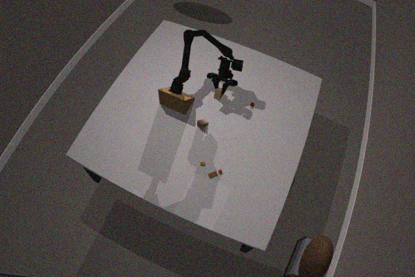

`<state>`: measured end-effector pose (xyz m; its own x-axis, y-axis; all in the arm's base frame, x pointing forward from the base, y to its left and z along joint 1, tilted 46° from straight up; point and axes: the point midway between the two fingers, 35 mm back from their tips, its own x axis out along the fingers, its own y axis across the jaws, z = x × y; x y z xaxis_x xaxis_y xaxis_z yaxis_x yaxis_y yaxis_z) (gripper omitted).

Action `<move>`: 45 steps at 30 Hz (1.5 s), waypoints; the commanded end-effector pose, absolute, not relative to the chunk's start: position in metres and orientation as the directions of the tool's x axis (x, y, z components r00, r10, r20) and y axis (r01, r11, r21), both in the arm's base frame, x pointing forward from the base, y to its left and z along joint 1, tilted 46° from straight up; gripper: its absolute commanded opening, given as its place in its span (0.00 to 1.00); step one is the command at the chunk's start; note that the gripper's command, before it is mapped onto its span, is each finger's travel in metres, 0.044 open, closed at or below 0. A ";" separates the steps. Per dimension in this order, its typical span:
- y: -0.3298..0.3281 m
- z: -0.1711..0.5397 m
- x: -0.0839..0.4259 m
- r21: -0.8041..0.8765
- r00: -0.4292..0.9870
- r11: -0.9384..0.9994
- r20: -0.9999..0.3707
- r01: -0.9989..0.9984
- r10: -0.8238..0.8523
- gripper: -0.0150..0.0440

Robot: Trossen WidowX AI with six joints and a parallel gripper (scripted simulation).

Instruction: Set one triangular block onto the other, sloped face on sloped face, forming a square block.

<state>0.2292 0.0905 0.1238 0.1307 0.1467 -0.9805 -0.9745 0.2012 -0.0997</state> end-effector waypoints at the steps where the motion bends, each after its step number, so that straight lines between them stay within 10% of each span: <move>1: 0.090 0.122 0.229 -0.047 0.105 0.314 -0.980 -0.948 0.167 0.25; 24: 0.087 0.115 0.227 0.265 -0.015 0.827 -0.955 -0.495 0.297 0.25; 45: 0.084 0.114 0.228 0.413 -0.088 0.892 -0.897 0.185 0.433 0.25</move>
<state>0.2280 0.0837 0.1140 -0.0779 0.4118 -0.9079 0.0895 0.9099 0.4050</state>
